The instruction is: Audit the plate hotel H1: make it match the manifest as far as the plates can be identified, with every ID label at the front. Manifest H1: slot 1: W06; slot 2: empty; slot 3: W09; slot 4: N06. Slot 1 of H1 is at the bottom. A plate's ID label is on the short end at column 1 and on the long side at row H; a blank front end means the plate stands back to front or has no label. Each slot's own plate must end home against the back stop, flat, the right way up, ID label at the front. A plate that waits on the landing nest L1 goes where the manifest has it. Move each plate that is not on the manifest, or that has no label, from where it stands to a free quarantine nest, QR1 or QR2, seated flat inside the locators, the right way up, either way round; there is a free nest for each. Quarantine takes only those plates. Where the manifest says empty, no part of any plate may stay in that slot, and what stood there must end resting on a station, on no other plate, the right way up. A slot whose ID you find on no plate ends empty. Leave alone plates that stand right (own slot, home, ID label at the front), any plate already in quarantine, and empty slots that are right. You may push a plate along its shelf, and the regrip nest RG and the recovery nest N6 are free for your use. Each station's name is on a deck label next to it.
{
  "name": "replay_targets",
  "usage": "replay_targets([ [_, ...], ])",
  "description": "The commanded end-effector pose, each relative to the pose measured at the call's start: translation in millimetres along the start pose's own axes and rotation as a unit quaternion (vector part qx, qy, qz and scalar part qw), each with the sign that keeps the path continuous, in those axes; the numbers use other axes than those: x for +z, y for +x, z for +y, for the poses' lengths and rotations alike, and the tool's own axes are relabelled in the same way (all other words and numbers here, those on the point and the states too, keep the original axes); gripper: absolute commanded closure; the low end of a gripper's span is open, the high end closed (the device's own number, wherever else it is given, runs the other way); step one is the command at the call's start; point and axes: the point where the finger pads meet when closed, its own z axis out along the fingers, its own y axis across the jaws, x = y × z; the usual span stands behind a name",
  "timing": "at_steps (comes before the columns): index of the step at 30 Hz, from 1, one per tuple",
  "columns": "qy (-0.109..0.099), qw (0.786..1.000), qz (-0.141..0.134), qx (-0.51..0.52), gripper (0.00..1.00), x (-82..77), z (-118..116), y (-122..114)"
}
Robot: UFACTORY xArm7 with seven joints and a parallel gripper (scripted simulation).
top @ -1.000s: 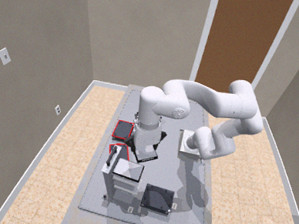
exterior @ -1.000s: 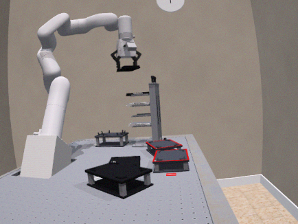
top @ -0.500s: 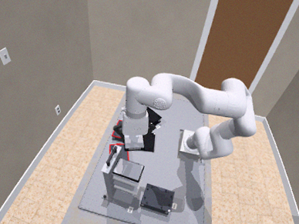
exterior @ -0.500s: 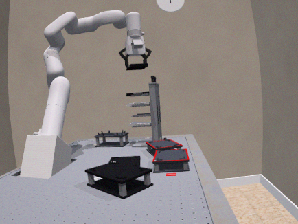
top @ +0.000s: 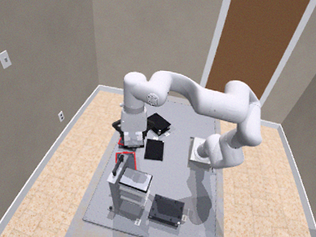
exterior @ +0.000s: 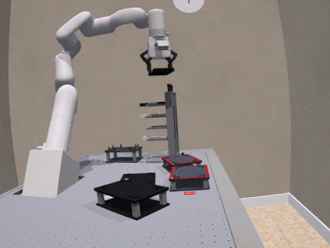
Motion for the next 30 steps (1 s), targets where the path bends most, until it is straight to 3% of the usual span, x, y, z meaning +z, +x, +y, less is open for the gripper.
replay_targets([
  [1,0.001,1.0,-0.001,0.0,1.0,-1.6,-8.2,18.8],
  [19,0.001,1.0,0.0,0.0,1.0,-1.5,-36.1,93.8],
  [30,0.001,1.0,0.0,0.0,1.0,-1.5,-36.5,94.8],
])
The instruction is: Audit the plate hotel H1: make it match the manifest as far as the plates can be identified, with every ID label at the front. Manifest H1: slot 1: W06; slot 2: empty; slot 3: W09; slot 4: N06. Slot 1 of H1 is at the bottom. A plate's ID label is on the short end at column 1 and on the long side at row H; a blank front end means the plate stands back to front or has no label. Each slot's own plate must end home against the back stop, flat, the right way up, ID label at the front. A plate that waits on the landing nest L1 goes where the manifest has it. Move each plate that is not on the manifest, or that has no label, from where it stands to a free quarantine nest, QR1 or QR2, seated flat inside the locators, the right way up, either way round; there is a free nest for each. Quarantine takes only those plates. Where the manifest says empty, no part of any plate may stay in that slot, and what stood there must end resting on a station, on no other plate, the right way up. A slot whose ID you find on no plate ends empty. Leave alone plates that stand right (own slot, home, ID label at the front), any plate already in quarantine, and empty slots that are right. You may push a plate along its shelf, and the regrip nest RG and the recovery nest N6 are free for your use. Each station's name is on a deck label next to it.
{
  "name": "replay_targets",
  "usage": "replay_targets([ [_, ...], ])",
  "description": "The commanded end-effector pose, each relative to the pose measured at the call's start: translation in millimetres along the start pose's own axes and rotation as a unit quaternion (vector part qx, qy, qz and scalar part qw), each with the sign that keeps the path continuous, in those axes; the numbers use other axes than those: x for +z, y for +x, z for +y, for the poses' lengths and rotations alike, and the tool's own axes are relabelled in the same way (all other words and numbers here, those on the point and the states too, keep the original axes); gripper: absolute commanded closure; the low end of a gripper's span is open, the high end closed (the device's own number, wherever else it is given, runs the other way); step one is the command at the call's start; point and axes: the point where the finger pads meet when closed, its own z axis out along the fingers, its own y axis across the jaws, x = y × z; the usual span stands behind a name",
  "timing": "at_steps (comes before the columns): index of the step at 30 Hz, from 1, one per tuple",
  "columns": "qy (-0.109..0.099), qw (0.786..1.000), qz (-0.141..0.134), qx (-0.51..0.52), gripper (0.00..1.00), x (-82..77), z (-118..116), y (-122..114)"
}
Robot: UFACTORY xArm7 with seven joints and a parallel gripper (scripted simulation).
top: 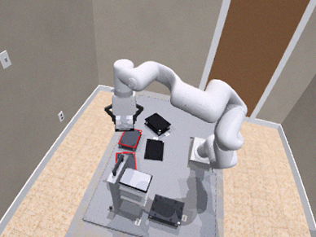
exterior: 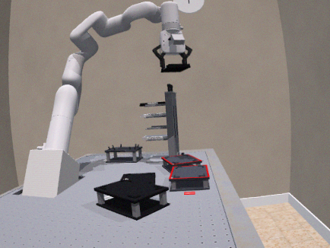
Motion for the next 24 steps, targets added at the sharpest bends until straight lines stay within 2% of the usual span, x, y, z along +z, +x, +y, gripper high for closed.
replay_targets([
  [1,0.002,1.0,0.001,0.0,1.0,-0.1,-0.3,0.9],
  [24,0.002,1.0,0.001,0.0,1.0,34.8,-0.4,0.9],
])
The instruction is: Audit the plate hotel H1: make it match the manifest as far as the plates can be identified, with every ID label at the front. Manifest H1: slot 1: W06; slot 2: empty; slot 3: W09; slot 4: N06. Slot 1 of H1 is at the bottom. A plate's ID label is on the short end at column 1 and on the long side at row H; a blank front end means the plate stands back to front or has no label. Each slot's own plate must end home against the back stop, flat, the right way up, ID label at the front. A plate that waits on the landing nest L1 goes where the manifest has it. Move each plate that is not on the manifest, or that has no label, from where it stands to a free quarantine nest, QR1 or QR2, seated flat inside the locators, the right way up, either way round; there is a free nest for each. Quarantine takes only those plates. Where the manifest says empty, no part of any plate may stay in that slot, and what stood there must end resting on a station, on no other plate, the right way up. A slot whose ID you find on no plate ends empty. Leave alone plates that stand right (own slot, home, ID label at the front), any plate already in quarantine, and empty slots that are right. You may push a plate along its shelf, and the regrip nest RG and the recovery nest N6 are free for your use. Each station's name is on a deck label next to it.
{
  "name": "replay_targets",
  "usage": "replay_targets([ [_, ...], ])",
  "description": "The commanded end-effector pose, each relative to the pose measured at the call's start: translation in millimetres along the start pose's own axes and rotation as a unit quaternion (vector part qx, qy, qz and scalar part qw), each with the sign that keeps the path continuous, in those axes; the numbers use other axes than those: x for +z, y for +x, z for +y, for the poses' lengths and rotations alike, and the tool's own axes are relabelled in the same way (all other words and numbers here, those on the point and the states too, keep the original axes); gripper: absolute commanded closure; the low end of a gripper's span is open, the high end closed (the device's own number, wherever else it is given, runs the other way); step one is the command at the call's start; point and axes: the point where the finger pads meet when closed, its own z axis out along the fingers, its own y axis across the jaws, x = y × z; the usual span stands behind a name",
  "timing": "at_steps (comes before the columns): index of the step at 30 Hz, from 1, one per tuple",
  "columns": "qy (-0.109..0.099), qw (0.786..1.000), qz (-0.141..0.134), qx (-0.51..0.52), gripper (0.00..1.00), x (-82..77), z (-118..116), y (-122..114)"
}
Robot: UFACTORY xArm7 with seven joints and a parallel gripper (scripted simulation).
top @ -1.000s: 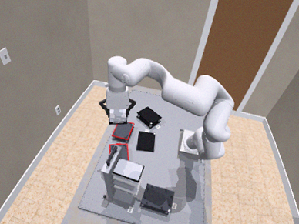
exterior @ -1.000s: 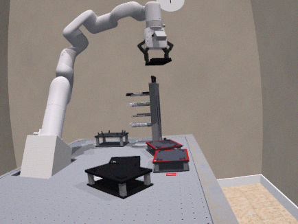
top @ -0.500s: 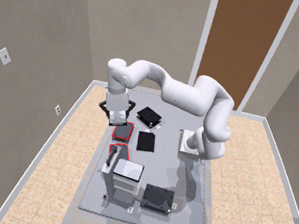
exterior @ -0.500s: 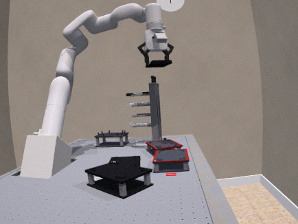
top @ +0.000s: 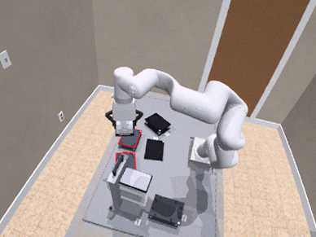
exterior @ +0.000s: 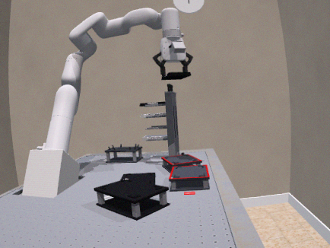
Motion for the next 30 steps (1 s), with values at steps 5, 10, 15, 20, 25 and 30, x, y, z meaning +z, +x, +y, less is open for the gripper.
replay_targets([
  [5,0.003,1.0,0.001,0.0,1.0,7.6,-0.5,0.5],
  [10,0.003,1.0,0.001,0.0,1.0,16.0,-0.6,0.5],
  [15,0.003,1.0,0.001,0.0,1.0,24.3,-0.6,0.6],
  [20,0.003,1.0,0.001,0.0,1.0,30.9,-0.6,0.6],
  [25,0.003,1.0,0.001,0.0,1.0,37.6,-0.7,0.6],
  [30,0.003,1.0,0.001,0.0,1.0,45.9,-0.7,0.6],
])
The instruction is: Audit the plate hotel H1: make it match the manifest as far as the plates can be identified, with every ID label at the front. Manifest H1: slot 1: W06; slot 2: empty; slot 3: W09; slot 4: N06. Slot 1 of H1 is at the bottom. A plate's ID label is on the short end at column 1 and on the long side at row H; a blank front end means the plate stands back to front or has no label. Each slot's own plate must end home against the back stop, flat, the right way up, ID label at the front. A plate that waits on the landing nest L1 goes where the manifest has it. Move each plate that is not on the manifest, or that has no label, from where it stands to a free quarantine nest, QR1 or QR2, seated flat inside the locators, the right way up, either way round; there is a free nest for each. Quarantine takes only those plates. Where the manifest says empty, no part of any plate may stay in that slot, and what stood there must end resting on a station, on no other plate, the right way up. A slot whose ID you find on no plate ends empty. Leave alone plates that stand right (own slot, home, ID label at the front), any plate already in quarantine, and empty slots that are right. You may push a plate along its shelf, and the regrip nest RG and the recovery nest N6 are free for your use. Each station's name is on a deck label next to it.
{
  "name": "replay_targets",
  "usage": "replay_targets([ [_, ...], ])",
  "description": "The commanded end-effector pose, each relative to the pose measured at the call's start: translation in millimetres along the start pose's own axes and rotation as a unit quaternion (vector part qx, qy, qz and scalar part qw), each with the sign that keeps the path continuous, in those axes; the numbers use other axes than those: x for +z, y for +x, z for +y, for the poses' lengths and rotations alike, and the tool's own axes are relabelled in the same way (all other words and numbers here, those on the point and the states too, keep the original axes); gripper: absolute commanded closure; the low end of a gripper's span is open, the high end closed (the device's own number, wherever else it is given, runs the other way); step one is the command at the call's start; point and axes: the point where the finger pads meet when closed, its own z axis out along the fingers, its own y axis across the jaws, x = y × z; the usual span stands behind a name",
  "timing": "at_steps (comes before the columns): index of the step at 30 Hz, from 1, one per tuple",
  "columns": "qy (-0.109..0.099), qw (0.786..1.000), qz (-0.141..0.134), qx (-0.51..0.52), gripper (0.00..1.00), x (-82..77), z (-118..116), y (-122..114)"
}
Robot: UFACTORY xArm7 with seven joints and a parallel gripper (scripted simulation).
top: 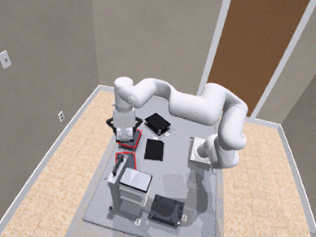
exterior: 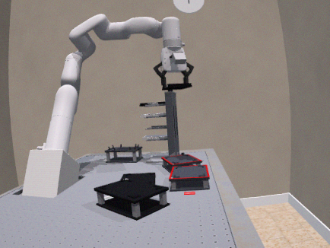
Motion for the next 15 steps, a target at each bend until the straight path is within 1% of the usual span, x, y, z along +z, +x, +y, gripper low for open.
replay_targets([
  [1,0.003,1.0,0.001,0.0,1.0,4.3,-0.7,0.6],
  [6,0.003,1.0,0.001,0.0,1.0,12.6,-0.8,0.6],
  [8,0.003,1.0,0.001,0.0,1.0,12.6,-0.8,0.6],
  [15,0.003,1.0,0.001,0.0,1.0,24.3,-0.8,0.6],
])
